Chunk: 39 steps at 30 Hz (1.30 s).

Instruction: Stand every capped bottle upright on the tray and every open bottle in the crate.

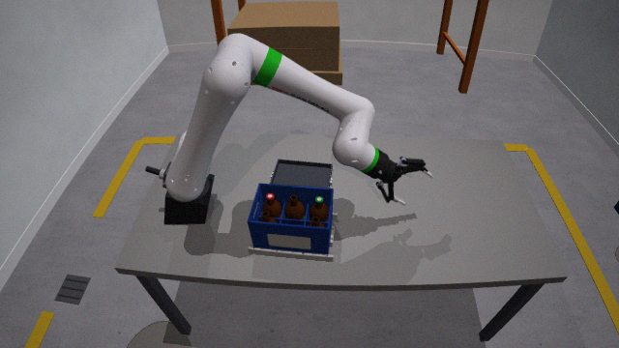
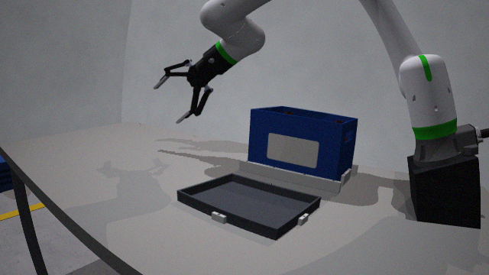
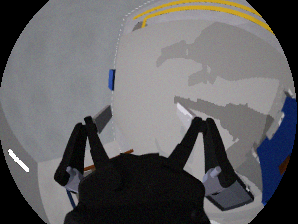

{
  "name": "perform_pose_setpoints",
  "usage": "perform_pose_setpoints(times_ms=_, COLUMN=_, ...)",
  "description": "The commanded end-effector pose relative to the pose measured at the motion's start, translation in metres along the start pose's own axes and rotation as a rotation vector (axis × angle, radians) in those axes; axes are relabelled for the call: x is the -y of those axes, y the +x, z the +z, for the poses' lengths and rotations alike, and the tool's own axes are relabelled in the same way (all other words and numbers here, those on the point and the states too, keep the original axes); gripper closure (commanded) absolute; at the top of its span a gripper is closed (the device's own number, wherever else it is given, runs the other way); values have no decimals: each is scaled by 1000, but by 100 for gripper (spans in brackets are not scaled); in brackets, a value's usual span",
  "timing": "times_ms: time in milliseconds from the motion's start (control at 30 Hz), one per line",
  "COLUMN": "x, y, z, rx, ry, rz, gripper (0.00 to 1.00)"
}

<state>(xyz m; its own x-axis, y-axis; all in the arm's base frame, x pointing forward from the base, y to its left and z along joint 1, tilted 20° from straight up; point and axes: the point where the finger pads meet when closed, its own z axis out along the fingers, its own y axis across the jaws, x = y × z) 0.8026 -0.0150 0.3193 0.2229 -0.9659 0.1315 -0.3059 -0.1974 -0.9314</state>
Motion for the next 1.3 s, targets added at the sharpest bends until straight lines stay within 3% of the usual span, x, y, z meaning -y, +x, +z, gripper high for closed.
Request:
perform_pose_setpoints(times_ms=0, x=0, y=0, z=0, rx=0, ry=0, rz=0, gripper=0)
perform_pose_setpoints(times_ms=533, x=0, y=0, z=0, rx=0, ry=0, rz=0, gripper=0)
perform_pose_setpoints(times_ms=1267, x=48, y=5, z=-40, rx=3, ry=3, rz=0, gripper=0)
